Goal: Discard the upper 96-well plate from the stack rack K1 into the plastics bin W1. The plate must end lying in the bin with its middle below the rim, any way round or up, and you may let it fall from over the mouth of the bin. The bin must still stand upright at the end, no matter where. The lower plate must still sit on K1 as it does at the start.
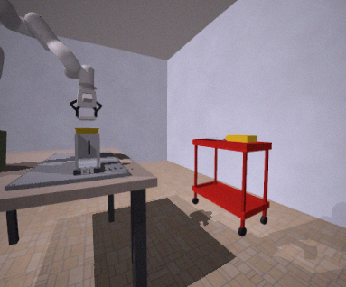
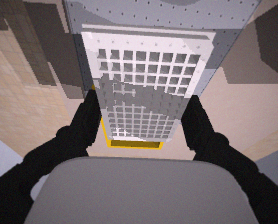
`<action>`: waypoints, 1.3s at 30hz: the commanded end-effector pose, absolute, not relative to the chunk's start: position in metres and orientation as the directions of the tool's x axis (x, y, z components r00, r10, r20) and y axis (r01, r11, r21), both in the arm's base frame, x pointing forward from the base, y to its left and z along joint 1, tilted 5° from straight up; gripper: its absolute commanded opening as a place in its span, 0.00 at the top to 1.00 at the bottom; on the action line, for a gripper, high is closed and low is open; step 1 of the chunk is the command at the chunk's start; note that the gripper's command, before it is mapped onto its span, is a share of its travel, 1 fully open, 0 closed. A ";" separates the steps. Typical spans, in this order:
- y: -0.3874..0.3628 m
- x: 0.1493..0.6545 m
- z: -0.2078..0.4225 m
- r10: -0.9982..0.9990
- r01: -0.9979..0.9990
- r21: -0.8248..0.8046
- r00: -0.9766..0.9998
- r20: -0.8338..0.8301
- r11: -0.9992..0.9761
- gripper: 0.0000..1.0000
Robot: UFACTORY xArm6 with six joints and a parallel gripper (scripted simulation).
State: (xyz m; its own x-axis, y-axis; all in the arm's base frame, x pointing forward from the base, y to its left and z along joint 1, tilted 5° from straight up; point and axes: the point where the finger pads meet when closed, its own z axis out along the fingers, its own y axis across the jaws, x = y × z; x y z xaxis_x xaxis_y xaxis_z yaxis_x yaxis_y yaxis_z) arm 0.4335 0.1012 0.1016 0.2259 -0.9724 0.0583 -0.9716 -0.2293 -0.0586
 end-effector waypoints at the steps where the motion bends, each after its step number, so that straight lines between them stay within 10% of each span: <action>1: 0.116 0.432 0.102 -0.972 -0.971 -0.063 0.225 0.059 -0.229 1.00; 39: 0.216 0.414 0.091 -0.973 -0.971 -0.063 0.225 0.058 -0.229 1.00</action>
State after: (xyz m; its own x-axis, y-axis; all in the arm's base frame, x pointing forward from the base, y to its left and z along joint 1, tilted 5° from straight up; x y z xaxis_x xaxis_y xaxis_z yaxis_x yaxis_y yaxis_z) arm 0.4129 0.2127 0.0897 0.2267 -0.9722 0.0586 -0.9714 -0.2300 -0.0586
